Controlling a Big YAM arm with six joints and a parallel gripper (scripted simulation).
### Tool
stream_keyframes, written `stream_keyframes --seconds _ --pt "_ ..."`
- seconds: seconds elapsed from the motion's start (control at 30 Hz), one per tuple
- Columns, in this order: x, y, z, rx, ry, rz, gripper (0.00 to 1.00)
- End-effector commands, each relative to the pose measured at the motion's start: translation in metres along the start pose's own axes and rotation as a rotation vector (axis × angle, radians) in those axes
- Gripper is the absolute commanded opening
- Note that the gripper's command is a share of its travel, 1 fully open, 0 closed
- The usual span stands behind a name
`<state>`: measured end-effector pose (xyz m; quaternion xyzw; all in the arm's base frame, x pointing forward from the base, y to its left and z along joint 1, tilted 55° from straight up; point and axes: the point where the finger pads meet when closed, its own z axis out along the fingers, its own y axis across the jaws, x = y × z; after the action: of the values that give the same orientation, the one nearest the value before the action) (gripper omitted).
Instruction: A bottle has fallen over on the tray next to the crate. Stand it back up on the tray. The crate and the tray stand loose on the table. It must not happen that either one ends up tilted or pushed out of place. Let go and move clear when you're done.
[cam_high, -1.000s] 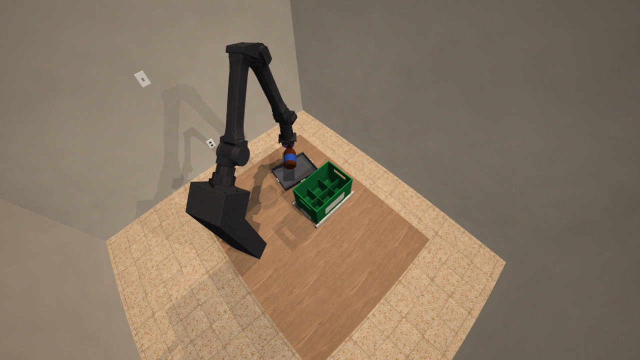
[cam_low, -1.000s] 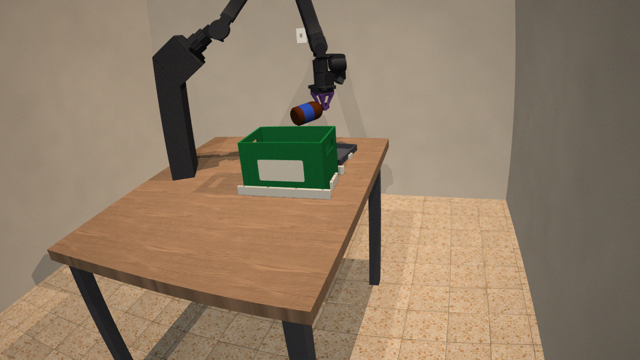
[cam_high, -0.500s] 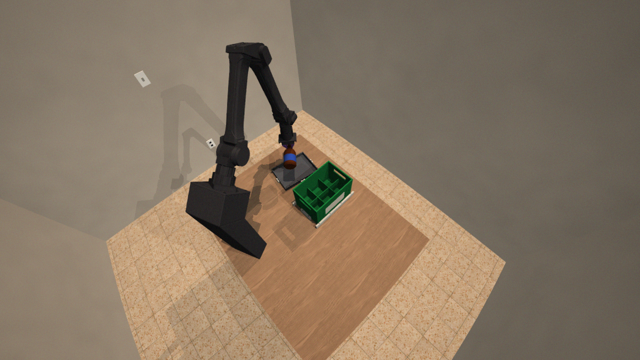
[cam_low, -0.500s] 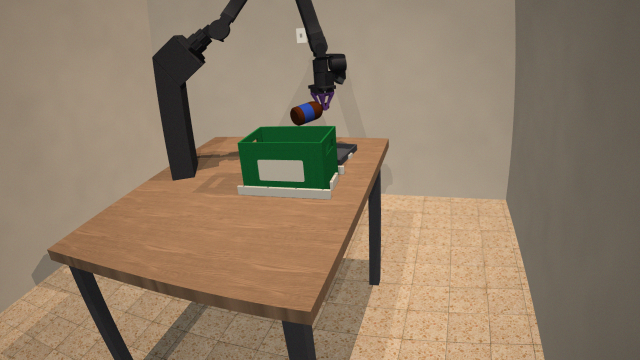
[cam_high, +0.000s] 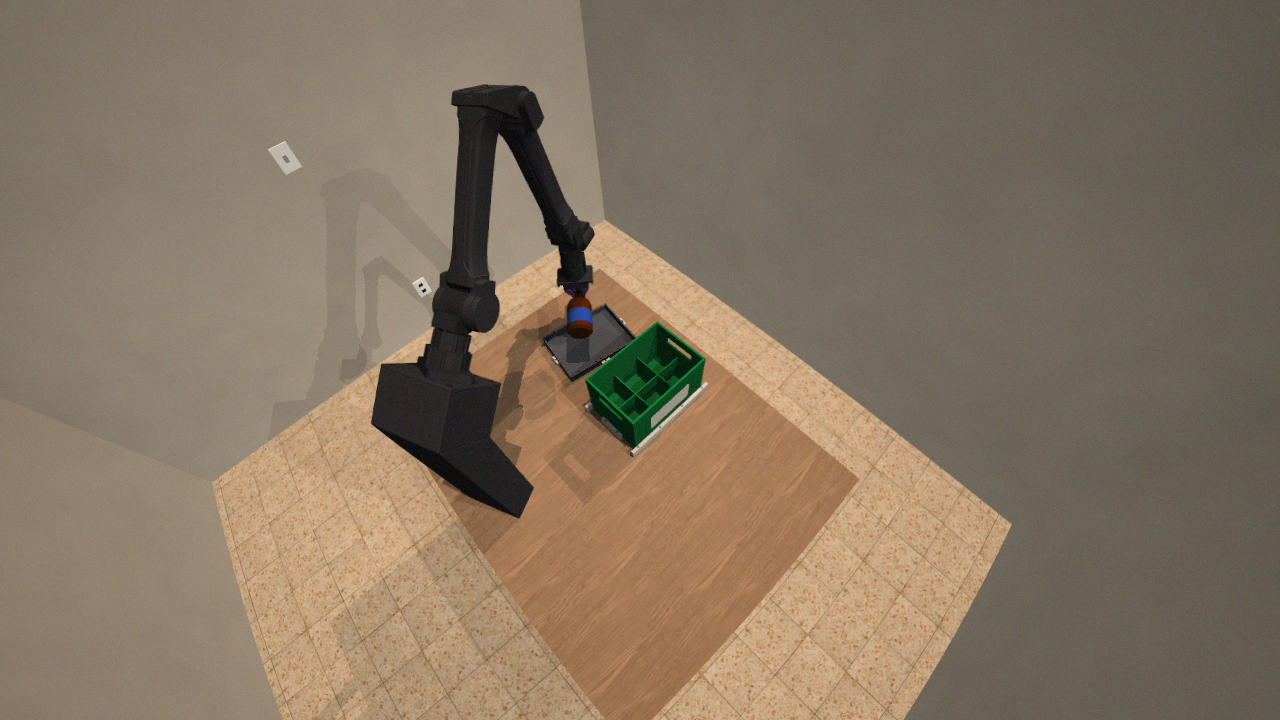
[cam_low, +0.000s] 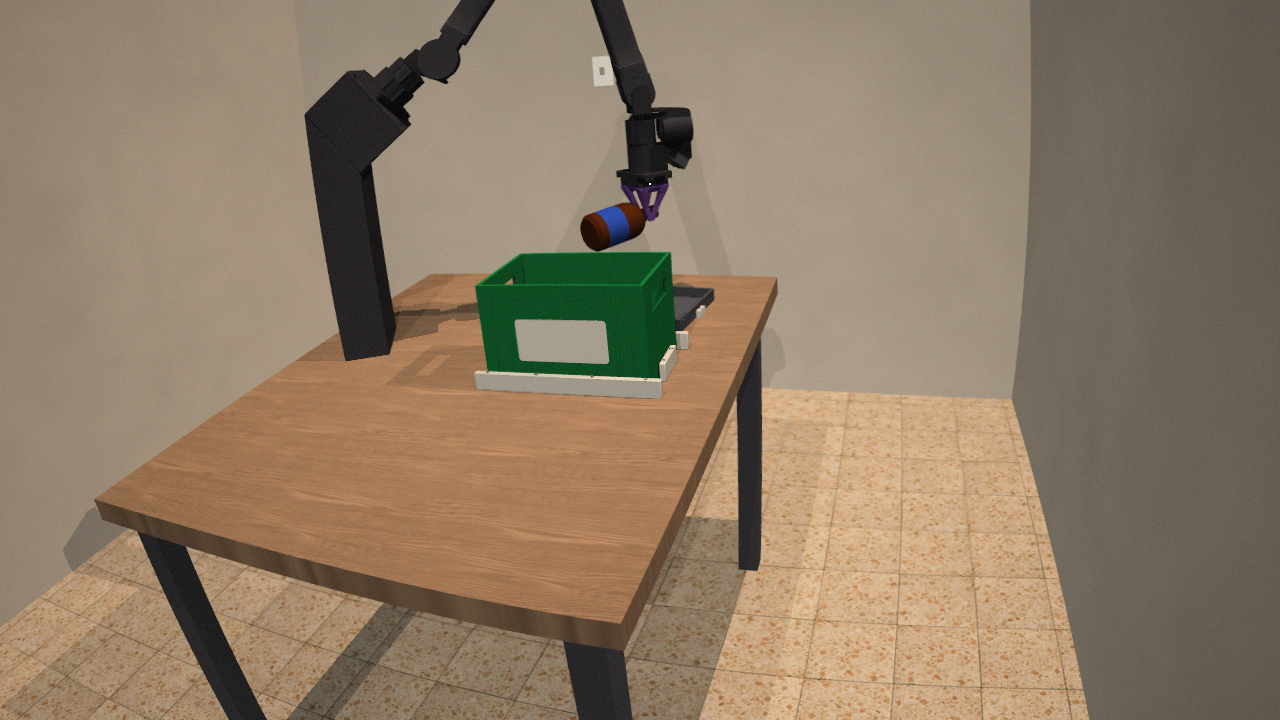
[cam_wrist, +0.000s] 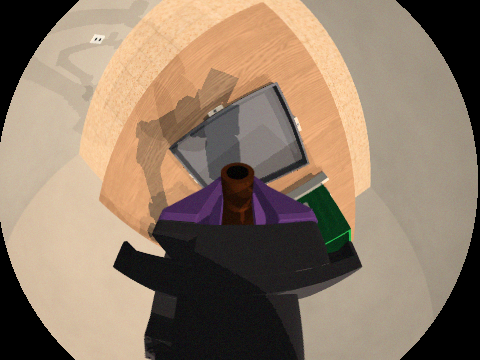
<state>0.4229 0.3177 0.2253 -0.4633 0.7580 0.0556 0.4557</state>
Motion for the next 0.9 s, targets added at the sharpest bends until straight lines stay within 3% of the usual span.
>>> stream_keyframes --seconds 0.0,0.57,0.87 --pt "-0.0002 -0.0047 -0.0144 0.011 -0.008 -0.005 0.00" --pt "-0.0002 -0.0046 -0.0144 0.011 -0.009 0.056 0.00" --pt "-0.0003 -0.0045 -0.0144 0.010 -0.009 0.192 0.00"
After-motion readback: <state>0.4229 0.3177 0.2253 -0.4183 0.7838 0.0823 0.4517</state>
